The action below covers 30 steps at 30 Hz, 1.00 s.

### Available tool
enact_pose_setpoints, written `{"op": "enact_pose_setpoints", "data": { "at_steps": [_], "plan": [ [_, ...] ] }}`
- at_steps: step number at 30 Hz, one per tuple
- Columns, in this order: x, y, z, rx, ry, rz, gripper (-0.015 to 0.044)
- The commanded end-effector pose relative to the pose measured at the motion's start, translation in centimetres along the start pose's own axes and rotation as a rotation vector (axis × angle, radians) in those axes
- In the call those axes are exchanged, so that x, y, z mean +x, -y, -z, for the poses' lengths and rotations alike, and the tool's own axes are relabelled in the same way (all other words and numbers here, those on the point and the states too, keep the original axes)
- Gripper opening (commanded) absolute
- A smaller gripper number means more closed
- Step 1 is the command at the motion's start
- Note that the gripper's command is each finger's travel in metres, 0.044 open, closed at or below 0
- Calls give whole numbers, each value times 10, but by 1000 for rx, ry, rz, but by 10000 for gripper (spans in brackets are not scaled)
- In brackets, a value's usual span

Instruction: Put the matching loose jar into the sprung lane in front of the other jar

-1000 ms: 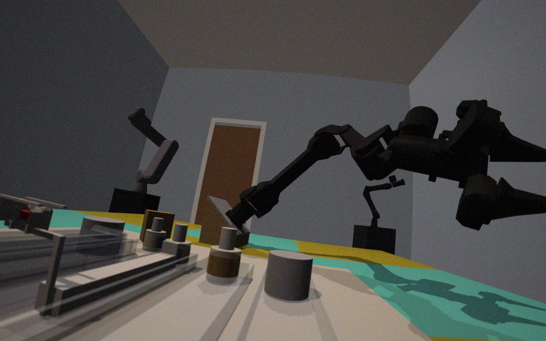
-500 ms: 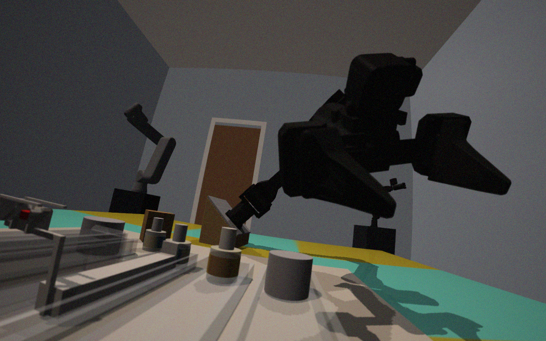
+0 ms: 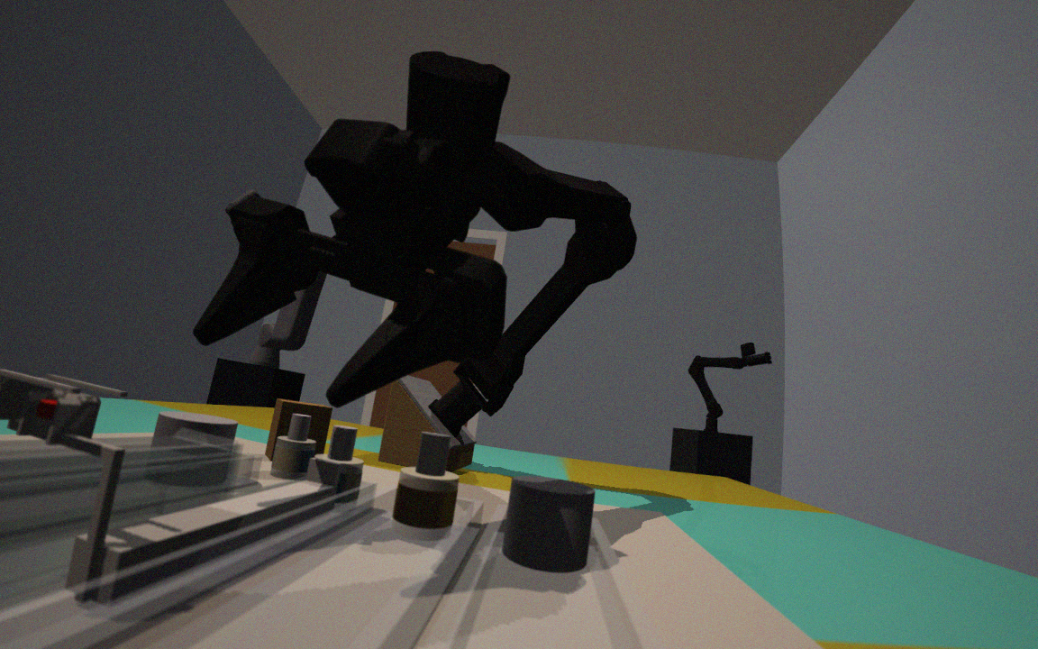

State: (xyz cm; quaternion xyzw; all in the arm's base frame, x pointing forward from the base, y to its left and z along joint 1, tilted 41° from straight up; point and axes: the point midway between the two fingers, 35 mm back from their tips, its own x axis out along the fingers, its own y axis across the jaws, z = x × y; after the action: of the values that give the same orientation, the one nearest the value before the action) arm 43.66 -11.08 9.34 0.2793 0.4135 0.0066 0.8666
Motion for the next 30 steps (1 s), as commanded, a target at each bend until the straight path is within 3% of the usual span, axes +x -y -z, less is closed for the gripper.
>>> {"op": "enact_pose_setpoints", "data": {
  "at_steps": [1,7,15,26,30],
  "plan": [
    [-11,60,44,-28,-182,52,440],
    [-39,108,101,-35,-393,12,440],
    [-88,129,165,-9,-579,-202,440],
    [-90,131,167,-8,-582,-209,440],
    [-65,125,182,-8,-581,-209,440]
  ]
}}
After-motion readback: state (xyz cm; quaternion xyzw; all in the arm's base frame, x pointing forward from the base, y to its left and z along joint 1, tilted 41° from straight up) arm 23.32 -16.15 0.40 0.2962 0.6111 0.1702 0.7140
